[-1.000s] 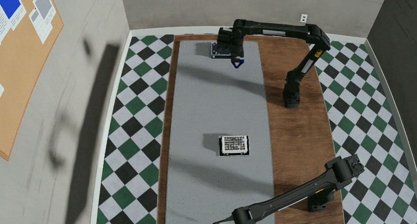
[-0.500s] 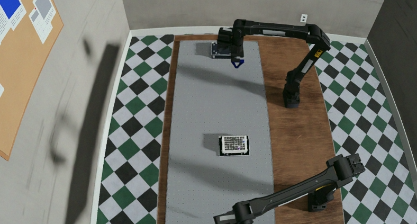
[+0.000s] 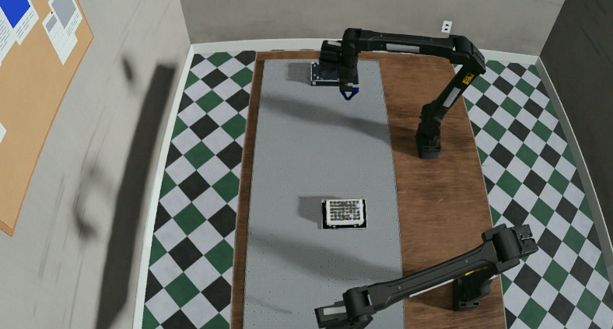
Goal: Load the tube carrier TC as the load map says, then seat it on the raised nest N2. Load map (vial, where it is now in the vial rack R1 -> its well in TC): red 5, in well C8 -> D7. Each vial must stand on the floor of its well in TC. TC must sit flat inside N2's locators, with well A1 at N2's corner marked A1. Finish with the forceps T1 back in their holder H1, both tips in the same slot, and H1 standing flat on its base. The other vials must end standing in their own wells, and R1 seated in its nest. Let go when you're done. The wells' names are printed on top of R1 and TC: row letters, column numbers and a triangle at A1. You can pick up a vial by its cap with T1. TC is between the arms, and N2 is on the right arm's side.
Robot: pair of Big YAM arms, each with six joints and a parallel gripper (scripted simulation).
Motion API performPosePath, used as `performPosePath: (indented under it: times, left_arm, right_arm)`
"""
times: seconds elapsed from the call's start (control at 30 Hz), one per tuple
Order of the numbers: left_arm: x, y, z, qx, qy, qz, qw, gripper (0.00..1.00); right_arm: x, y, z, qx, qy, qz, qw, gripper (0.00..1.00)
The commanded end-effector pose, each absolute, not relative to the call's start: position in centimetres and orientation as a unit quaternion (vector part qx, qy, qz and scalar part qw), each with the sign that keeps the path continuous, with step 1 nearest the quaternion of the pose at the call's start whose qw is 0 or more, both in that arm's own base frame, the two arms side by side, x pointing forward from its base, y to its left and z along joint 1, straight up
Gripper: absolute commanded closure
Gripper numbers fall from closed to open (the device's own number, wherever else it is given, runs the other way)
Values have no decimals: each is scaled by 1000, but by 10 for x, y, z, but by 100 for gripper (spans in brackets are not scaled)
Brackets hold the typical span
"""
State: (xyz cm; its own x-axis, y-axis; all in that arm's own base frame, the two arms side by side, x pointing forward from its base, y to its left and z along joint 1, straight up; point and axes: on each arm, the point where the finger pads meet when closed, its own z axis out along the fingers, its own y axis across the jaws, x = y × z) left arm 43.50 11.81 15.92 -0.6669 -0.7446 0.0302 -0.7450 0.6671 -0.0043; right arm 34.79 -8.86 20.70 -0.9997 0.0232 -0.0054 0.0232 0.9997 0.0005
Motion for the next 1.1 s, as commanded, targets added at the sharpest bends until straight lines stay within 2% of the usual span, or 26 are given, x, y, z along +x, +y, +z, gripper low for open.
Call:
performPosePath:
  times: [0.0,1.07]
  left_arm:
    - [439,110,165,412,-911,11,0,91]
    - [436,63,165,412,-911,12,1,91]
  right_arm:
    - [357,-91,218,13,1000,-4,17,0]
    - [357,-91,218,13,1000,-4,17,0]
